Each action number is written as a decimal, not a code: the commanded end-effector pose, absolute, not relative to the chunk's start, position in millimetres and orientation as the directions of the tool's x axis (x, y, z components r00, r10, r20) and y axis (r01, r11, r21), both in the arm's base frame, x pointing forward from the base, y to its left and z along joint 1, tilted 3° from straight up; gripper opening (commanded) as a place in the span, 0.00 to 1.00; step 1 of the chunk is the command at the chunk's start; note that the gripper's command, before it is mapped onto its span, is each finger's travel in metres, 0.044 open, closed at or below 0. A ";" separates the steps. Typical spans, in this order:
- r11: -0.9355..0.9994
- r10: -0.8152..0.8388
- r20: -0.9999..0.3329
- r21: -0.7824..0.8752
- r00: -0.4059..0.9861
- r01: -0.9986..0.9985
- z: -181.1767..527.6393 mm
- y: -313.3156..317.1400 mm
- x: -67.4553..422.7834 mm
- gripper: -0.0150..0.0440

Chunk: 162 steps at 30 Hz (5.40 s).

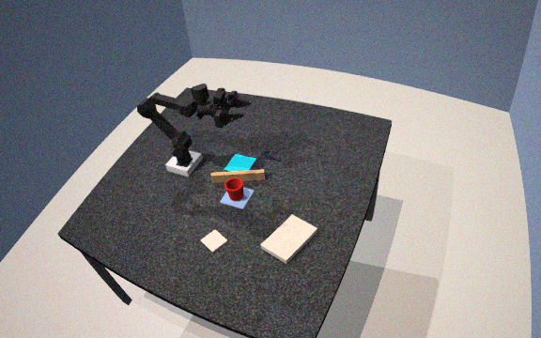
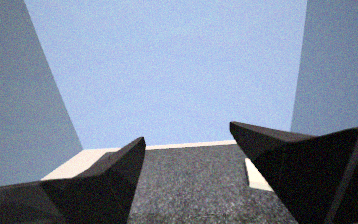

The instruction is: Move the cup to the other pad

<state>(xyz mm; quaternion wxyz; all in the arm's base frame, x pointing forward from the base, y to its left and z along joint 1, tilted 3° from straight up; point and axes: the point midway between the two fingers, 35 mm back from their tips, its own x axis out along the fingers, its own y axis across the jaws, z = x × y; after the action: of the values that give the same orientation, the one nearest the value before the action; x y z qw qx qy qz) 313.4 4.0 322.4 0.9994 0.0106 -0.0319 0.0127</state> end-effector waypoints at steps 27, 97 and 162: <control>-0.111 0.036 -0.999 0.036 0.040 0.993 105.5 -120.3 276.8 0.50; -0.108 0.030 -0.999 0.038 0.042 0.993 57.7 -121.5 279.5 0.25; -0.111 0.040 -0.998 0.035 0.039 0.993 116.0 -61.6 261.2 0.25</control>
<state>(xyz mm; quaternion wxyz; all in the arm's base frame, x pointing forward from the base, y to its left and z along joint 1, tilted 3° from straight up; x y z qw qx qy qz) 263.8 -68.0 116.4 0.4729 0.5455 0.4708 -0.5071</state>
